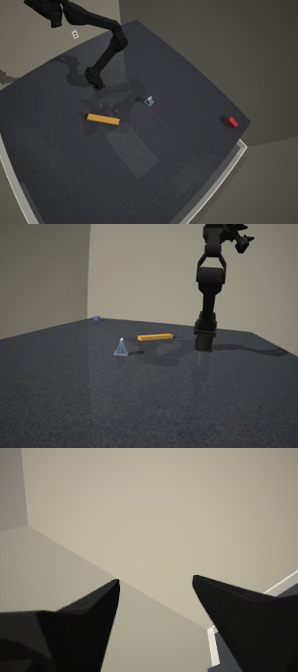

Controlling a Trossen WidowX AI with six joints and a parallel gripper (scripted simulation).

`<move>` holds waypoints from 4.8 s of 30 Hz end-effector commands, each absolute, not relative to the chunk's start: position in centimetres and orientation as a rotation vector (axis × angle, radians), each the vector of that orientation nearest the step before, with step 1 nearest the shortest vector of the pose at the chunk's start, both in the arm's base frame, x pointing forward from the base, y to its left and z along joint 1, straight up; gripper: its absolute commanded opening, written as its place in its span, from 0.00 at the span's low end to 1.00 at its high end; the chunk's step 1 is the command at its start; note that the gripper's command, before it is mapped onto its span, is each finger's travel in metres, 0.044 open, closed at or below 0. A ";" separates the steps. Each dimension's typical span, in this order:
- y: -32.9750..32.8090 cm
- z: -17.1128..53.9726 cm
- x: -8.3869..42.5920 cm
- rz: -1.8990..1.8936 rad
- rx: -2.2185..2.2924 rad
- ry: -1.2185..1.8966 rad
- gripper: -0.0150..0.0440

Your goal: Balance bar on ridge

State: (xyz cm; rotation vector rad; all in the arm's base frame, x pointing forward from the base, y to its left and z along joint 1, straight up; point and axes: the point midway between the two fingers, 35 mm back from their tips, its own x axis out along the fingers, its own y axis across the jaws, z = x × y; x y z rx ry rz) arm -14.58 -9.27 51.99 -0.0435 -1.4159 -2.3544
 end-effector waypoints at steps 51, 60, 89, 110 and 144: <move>-26.9 23.7 13.3 -0.868 -0.249 1.225 0.79; -22.7 18.5 17.2 -0.375 -0.386 1.396 0.79; -12.4 8.2 19.9 0.548 -0.578 1.481 0.79; -12.4 4.8 19.9 0.548 -0.578 1.481 0.79; -12.6 6.5 20.1 0.543 -0.576 1.486 0.25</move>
